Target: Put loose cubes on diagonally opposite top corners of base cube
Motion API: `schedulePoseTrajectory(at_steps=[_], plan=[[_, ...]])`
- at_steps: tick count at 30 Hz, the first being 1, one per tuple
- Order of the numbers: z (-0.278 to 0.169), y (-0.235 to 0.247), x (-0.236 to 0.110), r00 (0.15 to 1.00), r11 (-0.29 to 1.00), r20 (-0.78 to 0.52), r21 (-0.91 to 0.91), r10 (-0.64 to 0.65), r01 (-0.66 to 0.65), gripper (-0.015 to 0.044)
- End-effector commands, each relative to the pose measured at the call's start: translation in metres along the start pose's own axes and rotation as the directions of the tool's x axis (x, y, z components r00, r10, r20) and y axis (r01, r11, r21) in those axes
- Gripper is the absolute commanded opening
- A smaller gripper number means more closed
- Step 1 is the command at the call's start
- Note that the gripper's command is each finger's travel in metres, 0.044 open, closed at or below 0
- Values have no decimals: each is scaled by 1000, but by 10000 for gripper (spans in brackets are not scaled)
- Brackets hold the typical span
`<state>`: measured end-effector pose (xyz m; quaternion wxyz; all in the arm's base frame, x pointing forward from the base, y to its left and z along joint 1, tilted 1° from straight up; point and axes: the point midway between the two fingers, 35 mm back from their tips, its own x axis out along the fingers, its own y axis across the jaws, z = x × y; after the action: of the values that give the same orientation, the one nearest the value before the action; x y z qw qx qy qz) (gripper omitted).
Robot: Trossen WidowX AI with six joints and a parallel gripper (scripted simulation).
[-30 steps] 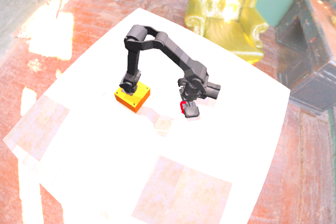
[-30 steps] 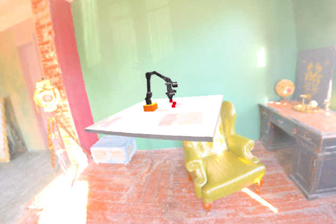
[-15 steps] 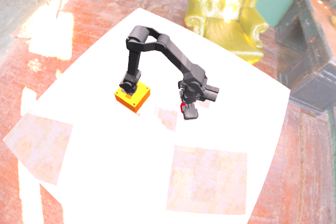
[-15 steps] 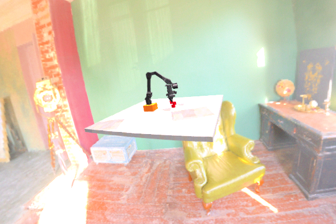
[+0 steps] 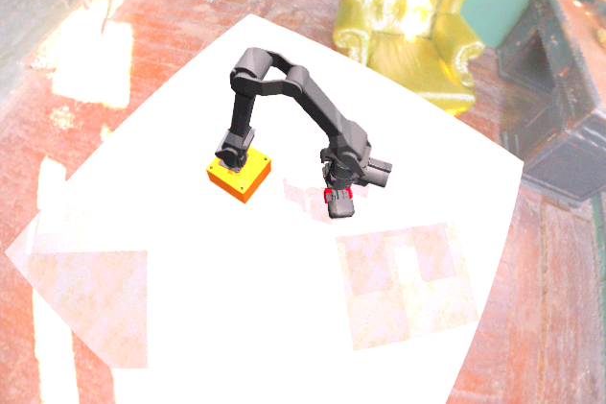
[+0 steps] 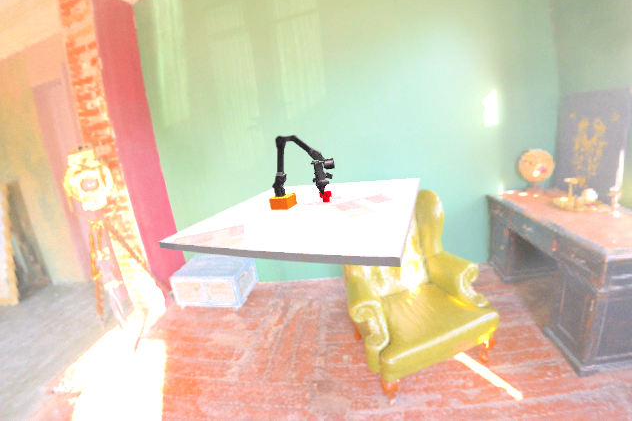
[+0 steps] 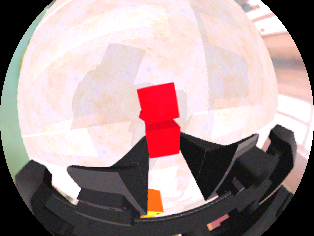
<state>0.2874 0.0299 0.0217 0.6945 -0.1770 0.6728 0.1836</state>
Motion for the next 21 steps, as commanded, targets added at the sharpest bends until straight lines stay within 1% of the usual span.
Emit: schedulePoseTrajectory(at_steps=[1, 19, 21], plan=[[0, 1, 2, 1000, 1000, -1, 5, 5, -5, 105], [0, 1, 3, 1000, 1000, -1, 6, 5, -5, 105], [0, 1, 3, 1000, 1000, -1, 6, 5, -5, 157]])
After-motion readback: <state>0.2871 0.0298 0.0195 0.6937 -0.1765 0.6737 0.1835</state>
